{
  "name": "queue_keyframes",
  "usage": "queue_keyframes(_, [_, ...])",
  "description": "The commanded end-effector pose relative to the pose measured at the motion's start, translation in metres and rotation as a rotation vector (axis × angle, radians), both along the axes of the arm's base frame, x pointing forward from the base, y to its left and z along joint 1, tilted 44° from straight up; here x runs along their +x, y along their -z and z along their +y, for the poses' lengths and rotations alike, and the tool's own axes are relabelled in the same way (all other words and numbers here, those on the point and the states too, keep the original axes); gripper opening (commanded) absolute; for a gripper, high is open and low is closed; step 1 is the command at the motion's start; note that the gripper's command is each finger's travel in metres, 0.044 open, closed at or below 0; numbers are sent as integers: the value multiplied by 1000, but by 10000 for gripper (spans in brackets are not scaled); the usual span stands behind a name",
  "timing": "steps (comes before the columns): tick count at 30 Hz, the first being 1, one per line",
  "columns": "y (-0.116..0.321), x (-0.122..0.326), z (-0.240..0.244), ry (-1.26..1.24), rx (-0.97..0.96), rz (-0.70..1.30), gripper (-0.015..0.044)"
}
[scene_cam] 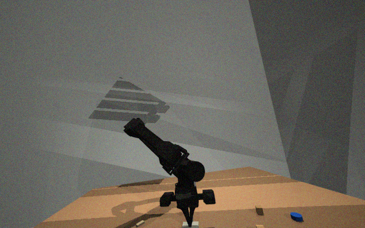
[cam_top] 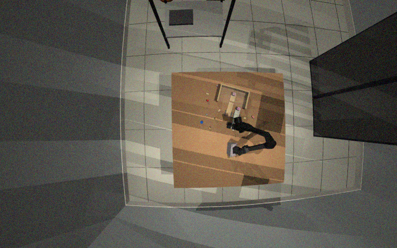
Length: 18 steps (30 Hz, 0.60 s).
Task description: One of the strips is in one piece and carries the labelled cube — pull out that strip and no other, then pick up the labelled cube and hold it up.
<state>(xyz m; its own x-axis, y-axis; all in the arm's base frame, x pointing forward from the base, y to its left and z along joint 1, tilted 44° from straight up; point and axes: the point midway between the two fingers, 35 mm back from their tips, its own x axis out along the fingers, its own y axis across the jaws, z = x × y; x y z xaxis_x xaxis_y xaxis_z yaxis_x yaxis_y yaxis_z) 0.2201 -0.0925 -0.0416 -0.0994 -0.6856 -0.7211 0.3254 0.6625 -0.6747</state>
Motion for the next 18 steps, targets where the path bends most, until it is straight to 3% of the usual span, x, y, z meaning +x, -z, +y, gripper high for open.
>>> queue_keyframes(1, [5, -16, 1, 9, 9, 32, 0])
queue_keyframes(18, [8, -35, 8, 9, 9, 33, 0])
